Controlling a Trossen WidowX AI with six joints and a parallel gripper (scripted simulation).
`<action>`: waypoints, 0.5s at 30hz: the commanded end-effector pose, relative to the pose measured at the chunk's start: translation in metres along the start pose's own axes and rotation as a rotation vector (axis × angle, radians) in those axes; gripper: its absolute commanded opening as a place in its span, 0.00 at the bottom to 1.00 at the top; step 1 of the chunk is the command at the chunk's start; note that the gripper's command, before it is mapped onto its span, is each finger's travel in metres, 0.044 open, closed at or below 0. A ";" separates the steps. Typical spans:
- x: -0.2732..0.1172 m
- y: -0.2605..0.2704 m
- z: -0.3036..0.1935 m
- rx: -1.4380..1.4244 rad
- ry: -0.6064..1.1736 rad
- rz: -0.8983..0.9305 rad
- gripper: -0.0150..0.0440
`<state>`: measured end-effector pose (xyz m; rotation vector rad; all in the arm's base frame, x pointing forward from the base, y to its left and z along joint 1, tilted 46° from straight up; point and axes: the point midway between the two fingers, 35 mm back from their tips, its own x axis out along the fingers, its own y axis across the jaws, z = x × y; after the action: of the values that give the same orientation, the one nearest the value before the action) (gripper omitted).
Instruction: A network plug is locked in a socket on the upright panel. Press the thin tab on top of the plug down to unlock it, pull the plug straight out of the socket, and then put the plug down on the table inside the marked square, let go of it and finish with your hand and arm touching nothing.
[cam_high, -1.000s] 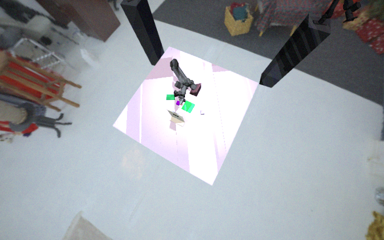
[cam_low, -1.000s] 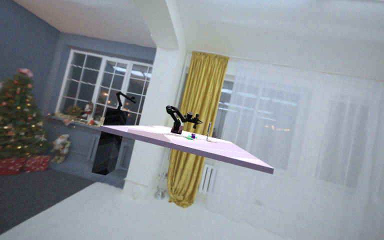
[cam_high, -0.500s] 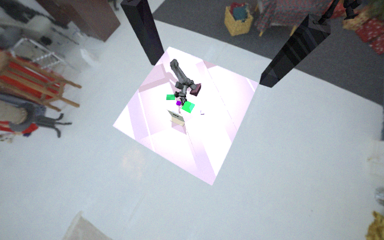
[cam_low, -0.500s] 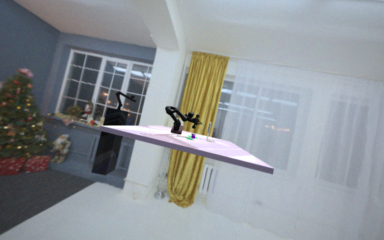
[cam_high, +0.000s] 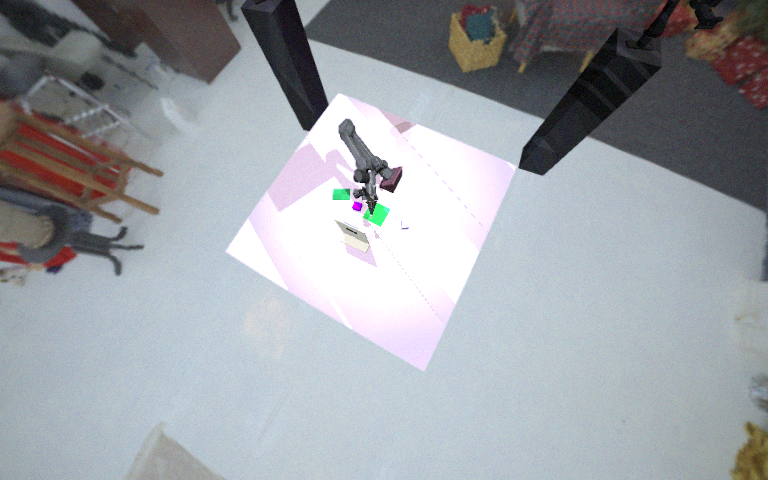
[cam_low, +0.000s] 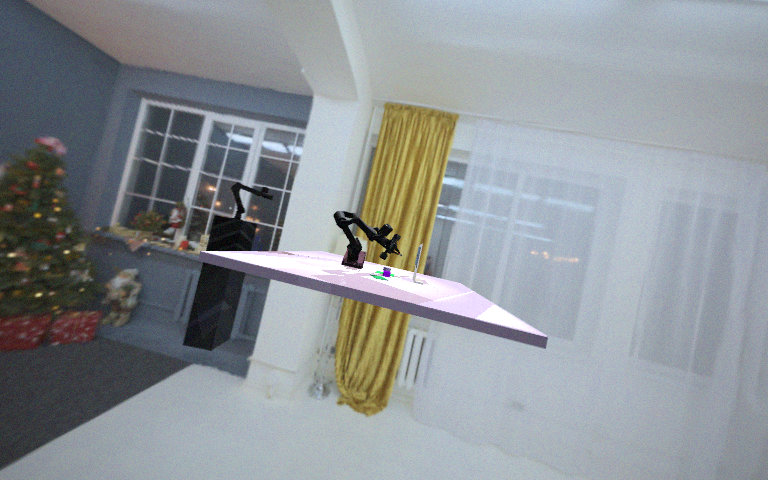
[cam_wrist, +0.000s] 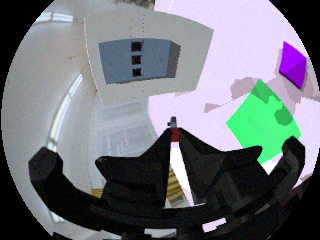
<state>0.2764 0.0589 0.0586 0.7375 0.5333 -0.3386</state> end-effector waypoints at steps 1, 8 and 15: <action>0.001 -0.008 -0.004 0.000 0.016 -0.080 0.25; -0.001 -0.025 -0.010 -0.016 0.041 -0.213 0.25; -0.006 -0.042 -0.014 -0.039 0.053 -0.343 0.25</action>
<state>0.2512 0.0433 0.0314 0.6418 0.6966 -0.5736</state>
